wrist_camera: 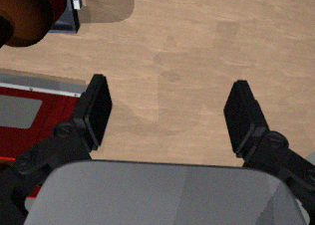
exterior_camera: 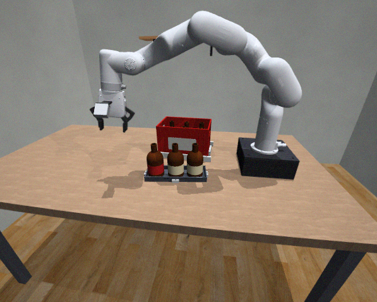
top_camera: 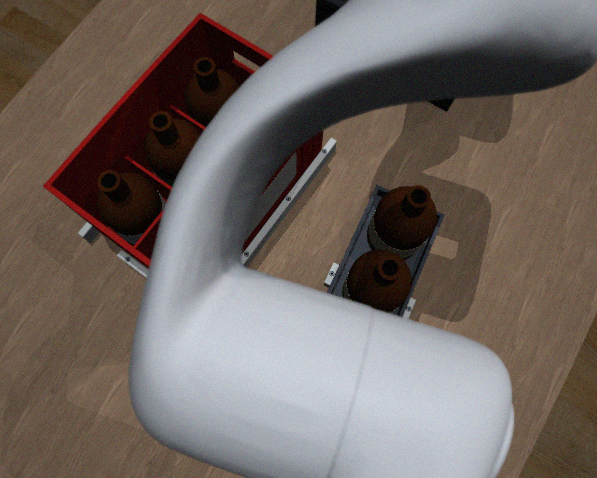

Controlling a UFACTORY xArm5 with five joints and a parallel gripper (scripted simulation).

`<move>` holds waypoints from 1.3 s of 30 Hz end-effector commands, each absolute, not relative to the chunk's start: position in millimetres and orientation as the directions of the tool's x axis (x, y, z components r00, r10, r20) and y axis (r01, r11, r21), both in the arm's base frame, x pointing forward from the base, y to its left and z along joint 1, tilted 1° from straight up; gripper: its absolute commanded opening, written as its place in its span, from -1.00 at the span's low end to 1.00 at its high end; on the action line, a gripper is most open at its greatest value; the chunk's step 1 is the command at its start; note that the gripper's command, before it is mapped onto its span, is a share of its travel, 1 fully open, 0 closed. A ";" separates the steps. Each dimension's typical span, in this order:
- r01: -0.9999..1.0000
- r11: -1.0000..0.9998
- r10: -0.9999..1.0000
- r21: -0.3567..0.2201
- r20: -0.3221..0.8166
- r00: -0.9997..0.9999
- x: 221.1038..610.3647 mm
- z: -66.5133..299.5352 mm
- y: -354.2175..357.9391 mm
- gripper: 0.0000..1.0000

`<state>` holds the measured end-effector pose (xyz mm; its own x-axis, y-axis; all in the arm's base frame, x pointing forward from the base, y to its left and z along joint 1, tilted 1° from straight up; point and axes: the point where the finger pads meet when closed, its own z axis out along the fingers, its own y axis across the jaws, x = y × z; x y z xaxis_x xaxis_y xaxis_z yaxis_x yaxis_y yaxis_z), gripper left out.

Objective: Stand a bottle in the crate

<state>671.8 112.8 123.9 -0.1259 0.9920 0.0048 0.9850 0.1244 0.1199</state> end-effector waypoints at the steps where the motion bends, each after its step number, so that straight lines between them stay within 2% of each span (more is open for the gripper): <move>1: 0.984 0.124 0.992 0.125 0.005 -0.126 673.0 126.6 113.0 1.00; 18: 0.984 0.124 0.992 0.125 0.005 -0.125 672.9 126.6 112.7 1.00; 21: 0.989 0.083 0.996 0.120 0.007 -0.084 668.2 129.5 94.8 1.00; 24: 0.993 -0.052 0.999 0.102 0.011 0.051 648.1 137.9 38.7 1.00; 30: 0.978 -0.191 0.982 0.084 0.014 0.191 619.1 144.8 -16.8 1.00; 31: 0.962 -0.262 0.965 0.074 0.015 0.262 608.9 145.6 -30.5 1.00; 34: 0.960 -0.269 0.963 0.074 0.015 0.269 602.9 146.9 -40.3 1.00; 35: 0.935 -0.350 0.937 0.063 0.015 0.349 581.5 149.1 -67.6 1.00; 37: 0.935 -0.350 0.937 0.063 0.015 0.349 576.9 150.0 -74.0 1.00; 39: 0.902 -0.428 0.904 0.052 0.014 0.428 554.3 151.1 -97.2 1.00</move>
